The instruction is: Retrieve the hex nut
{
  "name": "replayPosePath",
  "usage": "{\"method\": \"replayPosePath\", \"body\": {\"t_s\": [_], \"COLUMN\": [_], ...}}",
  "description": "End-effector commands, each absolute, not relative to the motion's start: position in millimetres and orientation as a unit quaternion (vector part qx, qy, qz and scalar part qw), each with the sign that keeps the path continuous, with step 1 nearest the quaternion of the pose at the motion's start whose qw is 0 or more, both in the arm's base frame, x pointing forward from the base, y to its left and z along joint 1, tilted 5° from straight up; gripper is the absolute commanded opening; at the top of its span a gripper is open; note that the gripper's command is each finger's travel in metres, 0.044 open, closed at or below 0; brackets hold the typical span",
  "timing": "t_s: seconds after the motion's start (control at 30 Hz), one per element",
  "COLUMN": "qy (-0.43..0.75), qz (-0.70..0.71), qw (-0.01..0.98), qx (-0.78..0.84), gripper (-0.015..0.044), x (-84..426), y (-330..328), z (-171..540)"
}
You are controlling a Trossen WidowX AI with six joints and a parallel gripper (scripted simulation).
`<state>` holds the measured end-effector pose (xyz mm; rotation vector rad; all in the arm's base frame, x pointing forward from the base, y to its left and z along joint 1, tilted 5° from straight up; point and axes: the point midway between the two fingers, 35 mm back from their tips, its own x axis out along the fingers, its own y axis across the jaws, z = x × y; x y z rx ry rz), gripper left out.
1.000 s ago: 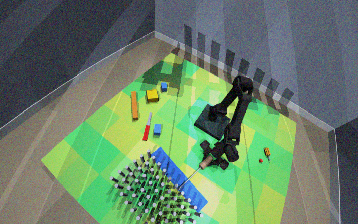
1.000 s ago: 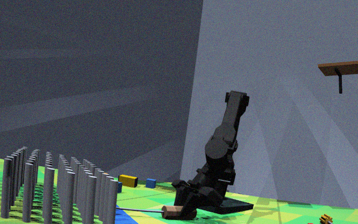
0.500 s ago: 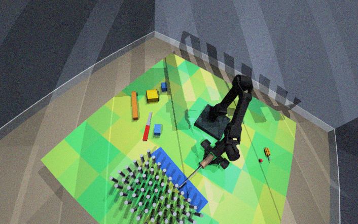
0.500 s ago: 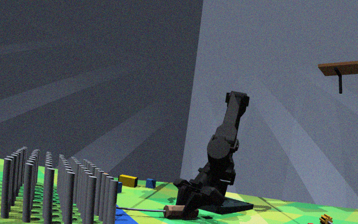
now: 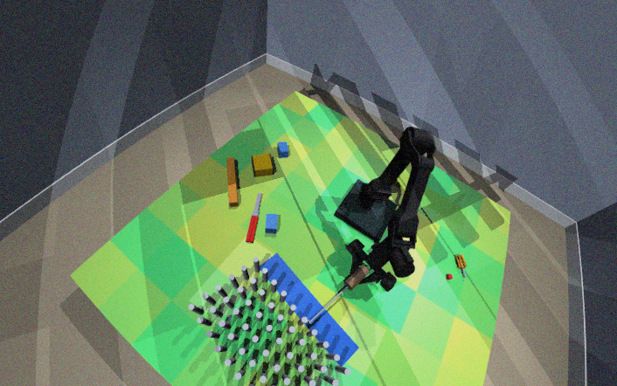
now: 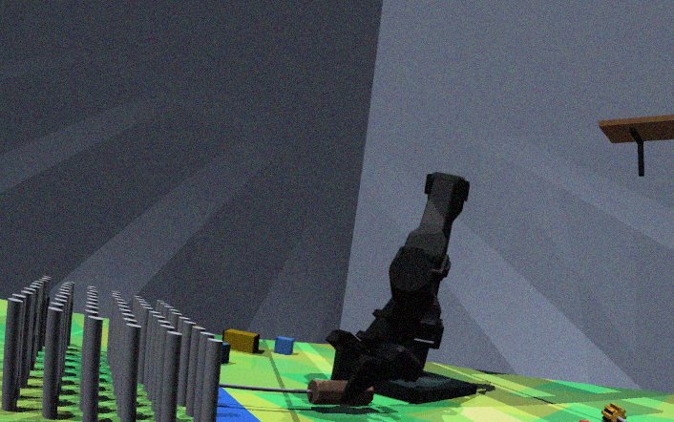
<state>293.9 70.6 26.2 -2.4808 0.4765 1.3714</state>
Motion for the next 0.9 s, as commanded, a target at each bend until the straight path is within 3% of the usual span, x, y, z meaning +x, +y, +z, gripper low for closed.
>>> {"method": "replayPosePath", "body": {"t_s": [0.0,0.6,0.87], "qy": [0.16,0.161,0.161], "qz": [0.467,0.468,0.468], "qw": [0.137,0.138,0.138], "qx": [-0.859,-0.858,-0.858], "gripper": [0.0,0.0,0.0], "x": [297.6,257.1,264.5], "y": [71.9,84.6,85.3], "z": [34.6,45.7,71.8]}}
